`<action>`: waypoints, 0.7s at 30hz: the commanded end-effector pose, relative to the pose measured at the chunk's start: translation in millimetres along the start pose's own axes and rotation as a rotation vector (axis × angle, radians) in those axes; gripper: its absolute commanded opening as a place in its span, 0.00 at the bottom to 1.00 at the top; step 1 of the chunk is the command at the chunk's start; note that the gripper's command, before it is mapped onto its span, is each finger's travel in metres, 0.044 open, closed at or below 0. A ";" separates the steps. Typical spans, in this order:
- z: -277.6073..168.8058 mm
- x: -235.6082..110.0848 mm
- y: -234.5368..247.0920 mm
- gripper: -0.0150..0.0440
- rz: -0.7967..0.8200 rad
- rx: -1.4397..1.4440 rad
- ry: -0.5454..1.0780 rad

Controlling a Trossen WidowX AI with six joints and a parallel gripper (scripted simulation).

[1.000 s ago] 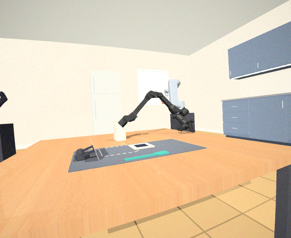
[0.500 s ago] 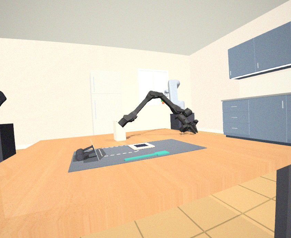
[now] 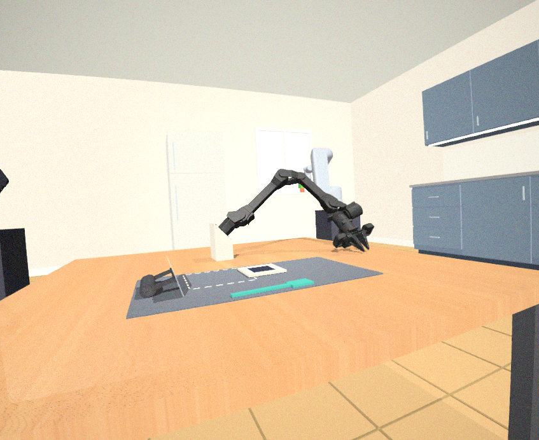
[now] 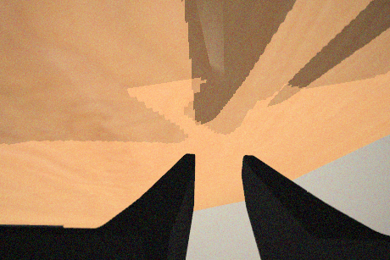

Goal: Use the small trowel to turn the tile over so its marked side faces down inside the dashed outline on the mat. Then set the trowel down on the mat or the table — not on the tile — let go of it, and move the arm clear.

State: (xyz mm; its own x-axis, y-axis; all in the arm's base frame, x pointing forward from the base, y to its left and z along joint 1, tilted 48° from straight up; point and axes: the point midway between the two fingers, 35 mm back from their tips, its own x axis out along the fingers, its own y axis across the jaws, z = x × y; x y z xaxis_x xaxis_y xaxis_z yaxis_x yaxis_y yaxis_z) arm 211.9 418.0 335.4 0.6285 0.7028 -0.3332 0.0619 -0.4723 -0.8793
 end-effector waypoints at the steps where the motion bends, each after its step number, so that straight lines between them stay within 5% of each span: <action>1: -11.2 16.1 15.5 0.42 0.050 0.048 0.011; 21: -77.3 62.7 86.7 0.42 0.247 0.326 0.096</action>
State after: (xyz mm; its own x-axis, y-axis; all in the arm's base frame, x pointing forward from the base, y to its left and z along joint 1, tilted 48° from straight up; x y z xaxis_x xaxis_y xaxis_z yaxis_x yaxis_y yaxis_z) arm 304.2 382.9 277.6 0.6709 0.5515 -0.4958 -0.2808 -0.4298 -0.8581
